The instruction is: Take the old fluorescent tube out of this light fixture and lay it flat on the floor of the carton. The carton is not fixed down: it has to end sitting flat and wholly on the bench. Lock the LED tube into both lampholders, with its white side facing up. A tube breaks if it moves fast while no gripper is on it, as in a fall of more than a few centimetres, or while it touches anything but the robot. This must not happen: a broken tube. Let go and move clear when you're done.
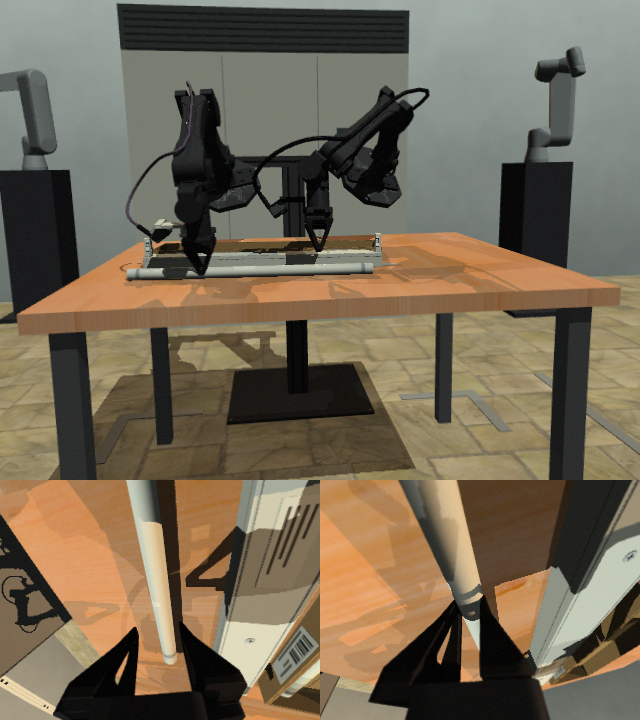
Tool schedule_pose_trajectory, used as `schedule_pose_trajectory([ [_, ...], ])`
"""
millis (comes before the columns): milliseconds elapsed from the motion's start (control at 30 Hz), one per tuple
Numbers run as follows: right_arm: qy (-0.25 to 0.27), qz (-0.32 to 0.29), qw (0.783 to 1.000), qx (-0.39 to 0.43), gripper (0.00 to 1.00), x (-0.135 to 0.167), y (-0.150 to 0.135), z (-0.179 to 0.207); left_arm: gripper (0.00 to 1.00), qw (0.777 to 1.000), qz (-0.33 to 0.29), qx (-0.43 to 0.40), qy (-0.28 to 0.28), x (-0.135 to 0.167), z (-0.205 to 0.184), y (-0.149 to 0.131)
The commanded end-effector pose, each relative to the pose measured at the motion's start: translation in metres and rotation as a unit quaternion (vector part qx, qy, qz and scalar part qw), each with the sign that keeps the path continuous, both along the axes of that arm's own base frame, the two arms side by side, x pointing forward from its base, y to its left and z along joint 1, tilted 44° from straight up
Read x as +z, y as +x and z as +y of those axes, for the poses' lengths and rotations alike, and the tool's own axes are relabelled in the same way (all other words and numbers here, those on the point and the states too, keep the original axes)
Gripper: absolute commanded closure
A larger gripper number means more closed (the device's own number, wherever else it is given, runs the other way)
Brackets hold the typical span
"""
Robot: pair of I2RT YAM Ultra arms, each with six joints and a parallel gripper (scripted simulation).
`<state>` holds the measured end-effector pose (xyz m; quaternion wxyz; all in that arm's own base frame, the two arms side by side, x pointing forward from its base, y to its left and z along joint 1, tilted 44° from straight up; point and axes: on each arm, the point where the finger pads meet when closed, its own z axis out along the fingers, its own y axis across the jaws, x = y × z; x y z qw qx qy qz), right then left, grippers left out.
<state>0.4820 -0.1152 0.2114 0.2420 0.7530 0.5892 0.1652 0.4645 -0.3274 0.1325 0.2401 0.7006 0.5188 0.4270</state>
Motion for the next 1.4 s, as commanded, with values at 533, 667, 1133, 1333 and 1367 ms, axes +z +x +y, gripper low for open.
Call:
schedule_pose_trajectory([
  [533,-0.004,0.002,1.0,-0.001,0.89,0.006,-0.007,0.001,0.51,0.999,-0.033,-0.039,-0.004,-0.003,-0.013,-0.018],
  [667,-0.004,0.002,1.0,-0.001,0.89,0.006,-0.007,0.001,0.51,0.998,-0.046,-0.026,-0.018,0.001,-0.002,0.01],
  [1133,-0.004,0.002,1.0,-0.001,0.89,0.006,-0.007,0.001,0.51,0.999,-0.041,-0.025,-0.015,-0.014,-0.001,0.035],
  [1333,-0.004,0.002,1.0,-0.001,0.89,0.006,-0.007,0.001,0.51,0.999,-0.033,-0.032,-0.01,-0.018,-0.009,0.03],
  [1367,-0.004,0.002,1.0,-0.001,0.89,0.006,-0.007,0.001,0.51,0.999,-0.038,-0.032,-0.015,-0.011,-0.01,0.031],
])
